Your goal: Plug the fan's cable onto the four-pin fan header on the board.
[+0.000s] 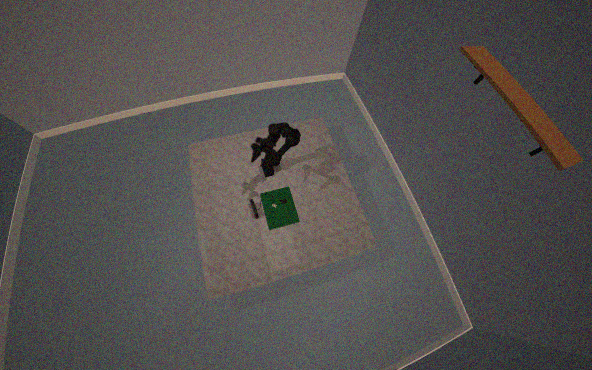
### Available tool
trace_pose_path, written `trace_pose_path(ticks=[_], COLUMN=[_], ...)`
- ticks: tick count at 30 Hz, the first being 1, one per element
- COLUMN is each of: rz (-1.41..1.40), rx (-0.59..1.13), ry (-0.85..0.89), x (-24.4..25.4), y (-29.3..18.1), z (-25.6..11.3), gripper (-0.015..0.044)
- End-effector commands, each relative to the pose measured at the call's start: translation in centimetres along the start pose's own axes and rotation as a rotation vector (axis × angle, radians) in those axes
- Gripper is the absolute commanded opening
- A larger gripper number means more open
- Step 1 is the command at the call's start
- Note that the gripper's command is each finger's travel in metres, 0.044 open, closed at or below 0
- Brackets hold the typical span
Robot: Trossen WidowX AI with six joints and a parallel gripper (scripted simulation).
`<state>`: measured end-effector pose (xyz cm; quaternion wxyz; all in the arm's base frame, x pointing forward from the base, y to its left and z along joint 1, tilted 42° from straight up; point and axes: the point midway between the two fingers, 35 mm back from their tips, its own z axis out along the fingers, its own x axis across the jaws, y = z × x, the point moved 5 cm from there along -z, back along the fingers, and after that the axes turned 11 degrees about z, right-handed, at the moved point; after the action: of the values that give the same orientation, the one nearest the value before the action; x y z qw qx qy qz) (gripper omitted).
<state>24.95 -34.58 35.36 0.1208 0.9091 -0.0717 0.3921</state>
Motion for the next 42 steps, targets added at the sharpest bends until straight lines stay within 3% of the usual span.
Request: trace_pose_path(ticks=[1, 4, 8, 13, 20, 26, 36, 42], rz=[0.000, 0.000, 0.005, 0.020, 0.053, 0.083, 0.137, 0.145], rx=[0.000, 0.000, 0.064, 0.284, 0.601, 0.847, 1.164, 1.194], ry=[0.000, 0.000, -0.018, -0.096, -0.261, -0.451, -0.880, -0.950], x=[0.0, 0.0, -0.2, -1.4, -4.4, -8.1, -16.9, -18.2], y=[0.0, 0.0, -1.4, -6.9, -16.5, -25.2, -38.4, -39.9], z=[0.0, 0.0, 1.7, 7.1, 12.8, 15.2, 13.9, 13.3], gripper=[0.0426, 0.0440, 0.0335, 0.0210, 0.0210, 0.0210, 0.0210, 0.0210])
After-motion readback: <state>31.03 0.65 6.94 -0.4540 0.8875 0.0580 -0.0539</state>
